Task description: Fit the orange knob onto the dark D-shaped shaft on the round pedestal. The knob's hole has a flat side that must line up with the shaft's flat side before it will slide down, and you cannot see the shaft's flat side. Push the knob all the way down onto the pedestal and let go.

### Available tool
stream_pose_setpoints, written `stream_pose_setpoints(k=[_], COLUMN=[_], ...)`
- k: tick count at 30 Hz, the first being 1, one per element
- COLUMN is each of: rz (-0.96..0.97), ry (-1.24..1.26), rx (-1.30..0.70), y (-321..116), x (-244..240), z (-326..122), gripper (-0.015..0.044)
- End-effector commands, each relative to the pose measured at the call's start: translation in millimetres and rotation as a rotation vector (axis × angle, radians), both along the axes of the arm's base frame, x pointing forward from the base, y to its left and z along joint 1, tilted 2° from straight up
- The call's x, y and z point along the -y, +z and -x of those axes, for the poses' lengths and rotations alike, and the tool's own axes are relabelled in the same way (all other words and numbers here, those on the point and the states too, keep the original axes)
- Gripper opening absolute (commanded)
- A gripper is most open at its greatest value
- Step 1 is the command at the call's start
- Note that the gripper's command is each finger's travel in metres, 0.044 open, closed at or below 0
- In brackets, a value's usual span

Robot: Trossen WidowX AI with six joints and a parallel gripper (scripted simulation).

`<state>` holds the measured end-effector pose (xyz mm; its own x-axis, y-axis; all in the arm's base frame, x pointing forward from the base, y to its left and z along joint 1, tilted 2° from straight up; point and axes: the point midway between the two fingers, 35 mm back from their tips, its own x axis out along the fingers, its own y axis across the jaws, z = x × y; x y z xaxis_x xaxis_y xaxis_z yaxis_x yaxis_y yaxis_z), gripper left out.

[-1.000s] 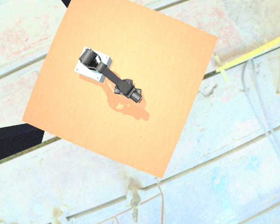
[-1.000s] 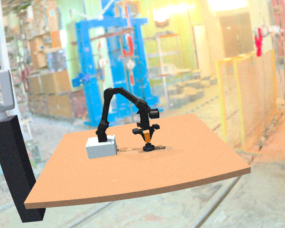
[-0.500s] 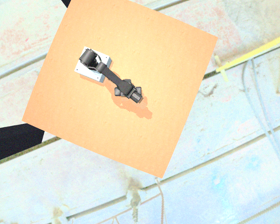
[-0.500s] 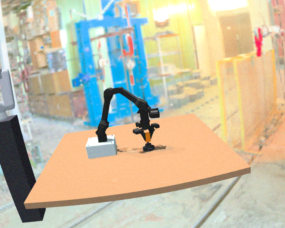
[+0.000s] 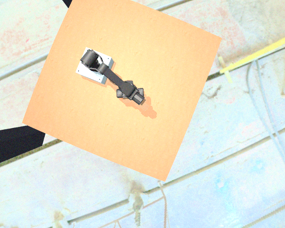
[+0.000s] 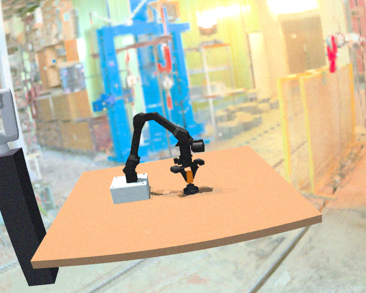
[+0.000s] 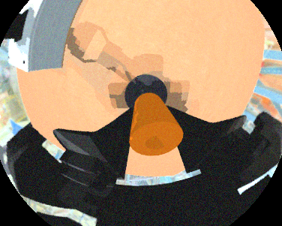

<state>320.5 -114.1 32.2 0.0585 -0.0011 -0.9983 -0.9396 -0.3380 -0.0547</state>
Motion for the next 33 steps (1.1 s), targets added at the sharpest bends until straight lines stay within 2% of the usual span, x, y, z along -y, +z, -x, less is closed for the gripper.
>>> stream_pose_setpoints(k=[1,21,28,33], rz=[0.000,0.000,0.012,0.012], ry=[0.007,0.007,0.206,0.216], rx=[0.003,0.003,0.003,0.003], y=[-0.1,4.5,5.0,2.8], x=[-0.4,0.5,1.0,0.7], z=[0.0,-2.5,-3.7,-2.9], gripper=[0.0000,0.0000,0.0000,0.0000])
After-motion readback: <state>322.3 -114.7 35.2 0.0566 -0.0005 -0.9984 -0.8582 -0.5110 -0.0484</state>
